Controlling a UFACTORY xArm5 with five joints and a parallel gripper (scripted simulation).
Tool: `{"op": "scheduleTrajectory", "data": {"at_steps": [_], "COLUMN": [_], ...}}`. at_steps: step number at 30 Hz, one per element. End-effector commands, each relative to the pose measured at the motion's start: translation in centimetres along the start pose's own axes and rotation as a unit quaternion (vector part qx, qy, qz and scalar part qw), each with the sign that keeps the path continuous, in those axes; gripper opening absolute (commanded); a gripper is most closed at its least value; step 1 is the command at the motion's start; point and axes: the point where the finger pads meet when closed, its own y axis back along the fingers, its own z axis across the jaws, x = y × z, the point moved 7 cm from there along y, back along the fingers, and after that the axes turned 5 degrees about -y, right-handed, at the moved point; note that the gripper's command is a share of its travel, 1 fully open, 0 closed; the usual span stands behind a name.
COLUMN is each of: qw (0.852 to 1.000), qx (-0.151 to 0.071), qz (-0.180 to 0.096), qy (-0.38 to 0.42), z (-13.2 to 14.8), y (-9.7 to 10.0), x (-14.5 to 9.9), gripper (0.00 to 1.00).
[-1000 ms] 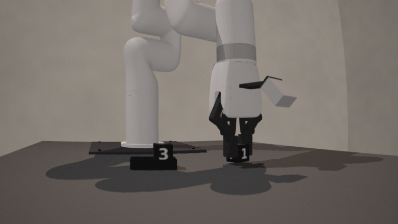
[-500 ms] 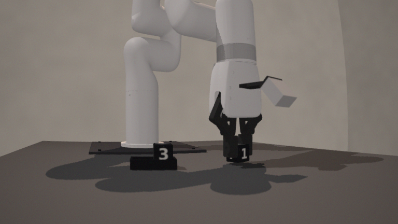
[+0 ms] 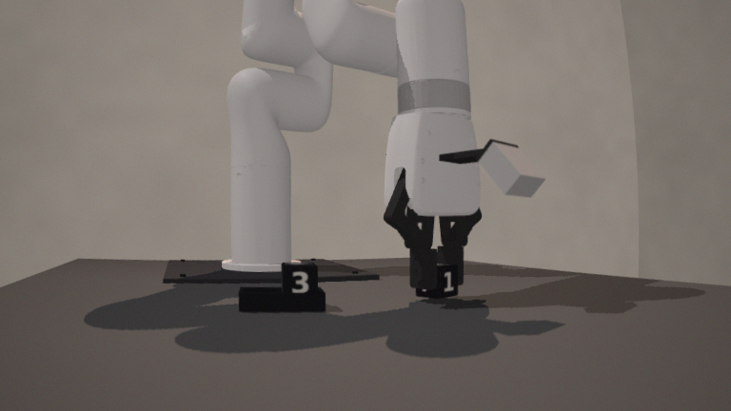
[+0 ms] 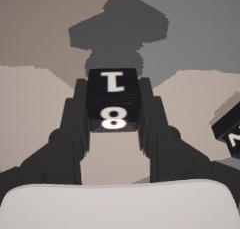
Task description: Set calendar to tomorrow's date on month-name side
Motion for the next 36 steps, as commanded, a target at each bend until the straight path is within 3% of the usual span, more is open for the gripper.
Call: {"op": "scheduleTrajectory", "data": {"at_steps": [1,36], "qw": [1.0,1.0], "qx": [0.0,0.0], "qz": [0.002,0.002], "qy": [0.0,0.0], "z": [-0.01,0.0], "y": [0.1,-0.21], "x": [0.1,0.1], "gripper": [0.29,0.29]}}
